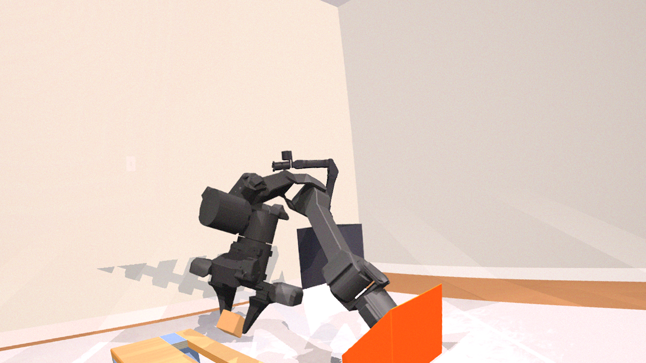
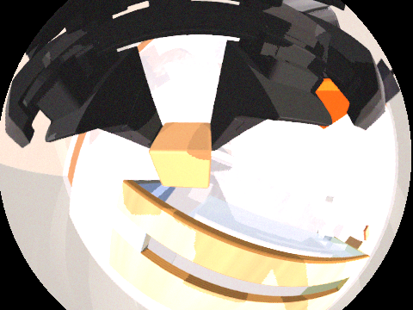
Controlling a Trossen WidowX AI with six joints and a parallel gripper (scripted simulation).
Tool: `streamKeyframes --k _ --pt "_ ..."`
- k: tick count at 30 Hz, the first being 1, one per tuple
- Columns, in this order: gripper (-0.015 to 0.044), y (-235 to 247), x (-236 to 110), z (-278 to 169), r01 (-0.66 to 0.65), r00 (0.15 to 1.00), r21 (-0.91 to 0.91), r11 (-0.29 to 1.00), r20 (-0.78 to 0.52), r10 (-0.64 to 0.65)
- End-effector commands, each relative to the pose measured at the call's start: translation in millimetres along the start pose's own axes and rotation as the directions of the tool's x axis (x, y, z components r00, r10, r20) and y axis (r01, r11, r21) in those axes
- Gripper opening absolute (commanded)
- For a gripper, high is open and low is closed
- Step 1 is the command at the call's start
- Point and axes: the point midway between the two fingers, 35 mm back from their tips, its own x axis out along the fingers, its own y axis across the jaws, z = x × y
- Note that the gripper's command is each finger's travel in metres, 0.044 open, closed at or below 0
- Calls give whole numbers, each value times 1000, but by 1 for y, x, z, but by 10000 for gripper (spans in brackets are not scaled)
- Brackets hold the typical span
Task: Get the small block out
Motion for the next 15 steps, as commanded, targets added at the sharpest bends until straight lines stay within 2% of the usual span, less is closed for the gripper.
streamKeyframes --k 1,8,15 --pt "0 -3 -5 1 16 1000 -166 986 -1 -17" --pt "0 -4 -10 1 32 999 -443 896 -5 -38" --pt "0 -5 -16 1 39 998 -682 730 -8 -61"
